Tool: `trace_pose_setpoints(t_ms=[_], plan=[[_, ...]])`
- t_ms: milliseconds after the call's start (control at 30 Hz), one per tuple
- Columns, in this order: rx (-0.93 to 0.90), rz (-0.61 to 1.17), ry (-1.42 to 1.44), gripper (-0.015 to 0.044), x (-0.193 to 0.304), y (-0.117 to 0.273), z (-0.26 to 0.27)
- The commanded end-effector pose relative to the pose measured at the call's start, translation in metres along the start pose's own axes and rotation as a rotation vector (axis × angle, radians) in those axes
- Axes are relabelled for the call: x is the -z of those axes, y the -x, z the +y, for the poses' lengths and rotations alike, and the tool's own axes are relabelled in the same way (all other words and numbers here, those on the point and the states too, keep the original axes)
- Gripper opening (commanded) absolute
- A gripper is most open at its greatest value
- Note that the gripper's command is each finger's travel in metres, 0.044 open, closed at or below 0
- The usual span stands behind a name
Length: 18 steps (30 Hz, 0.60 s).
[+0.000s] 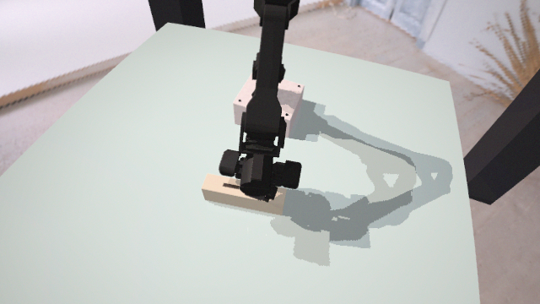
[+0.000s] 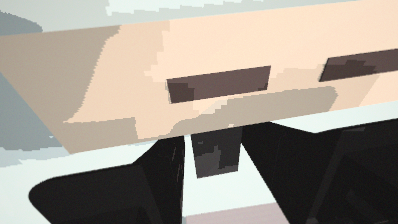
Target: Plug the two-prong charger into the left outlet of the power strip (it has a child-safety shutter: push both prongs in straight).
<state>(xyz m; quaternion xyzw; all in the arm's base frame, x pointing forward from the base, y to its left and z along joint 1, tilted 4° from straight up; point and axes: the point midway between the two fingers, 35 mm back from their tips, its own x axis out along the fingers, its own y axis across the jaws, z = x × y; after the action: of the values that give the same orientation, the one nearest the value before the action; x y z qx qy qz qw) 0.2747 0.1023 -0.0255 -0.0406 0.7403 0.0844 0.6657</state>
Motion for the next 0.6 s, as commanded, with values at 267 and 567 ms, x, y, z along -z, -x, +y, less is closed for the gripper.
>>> trace_pose_setpoints(t_ms=[267, 567], plan=[[0.000, -0.004, 0.000, 0.0440, -0.0004, 0.0002, 0.0001], [0.000, -0.011, 0.001, 0.0440, 0.0018, -0.0001, 0.0001]])
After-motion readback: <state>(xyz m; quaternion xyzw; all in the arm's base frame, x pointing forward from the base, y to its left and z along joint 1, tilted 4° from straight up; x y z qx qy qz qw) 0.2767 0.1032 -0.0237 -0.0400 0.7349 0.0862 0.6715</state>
